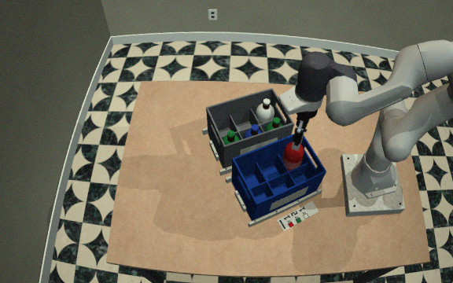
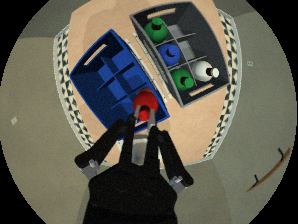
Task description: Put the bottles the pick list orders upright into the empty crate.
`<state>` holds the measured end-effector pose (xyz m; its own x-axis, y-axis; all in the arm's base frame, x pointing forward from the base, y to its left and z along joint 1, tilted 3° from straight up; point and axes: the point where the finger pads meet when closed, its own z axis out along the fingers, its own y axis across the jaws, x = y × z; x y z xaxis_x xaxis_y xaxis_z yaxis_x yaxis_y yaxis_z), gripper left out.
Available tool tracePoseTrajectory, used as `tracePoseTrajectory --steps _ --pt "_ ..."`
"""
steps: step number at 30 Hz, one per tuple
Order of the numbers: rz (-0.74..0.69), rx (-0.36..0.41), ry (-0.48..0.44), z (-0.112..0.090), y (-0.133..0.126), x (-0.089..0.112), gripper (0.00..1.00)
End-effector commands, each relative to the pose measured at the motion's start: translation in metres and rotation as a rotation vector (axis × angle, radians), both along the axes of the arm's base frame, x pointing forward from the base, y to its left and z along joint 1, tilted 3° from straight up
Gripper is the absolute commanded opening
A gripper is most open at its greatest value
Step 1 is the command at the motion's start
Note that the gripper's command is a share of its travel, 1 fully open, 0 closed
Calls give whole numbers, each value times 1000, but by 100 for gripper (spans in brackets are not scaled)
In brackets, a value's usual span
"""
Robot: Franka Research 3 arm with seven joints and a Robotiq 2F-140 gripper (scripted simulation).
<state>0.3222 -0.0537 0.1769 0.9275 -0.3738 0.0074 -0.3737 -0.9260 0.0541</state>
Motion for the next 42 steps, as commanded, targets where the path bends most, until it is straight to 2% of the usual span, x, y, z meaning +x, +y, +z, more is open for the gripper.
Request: tracePoseTrajectory --steps 1,11,42 --pt "-1 -6 -15 0 -2 5 0" --pt "-1 -6 -15 -10 -2 5 0" --pt "-1 -6 -15 -24 -3 5 0"
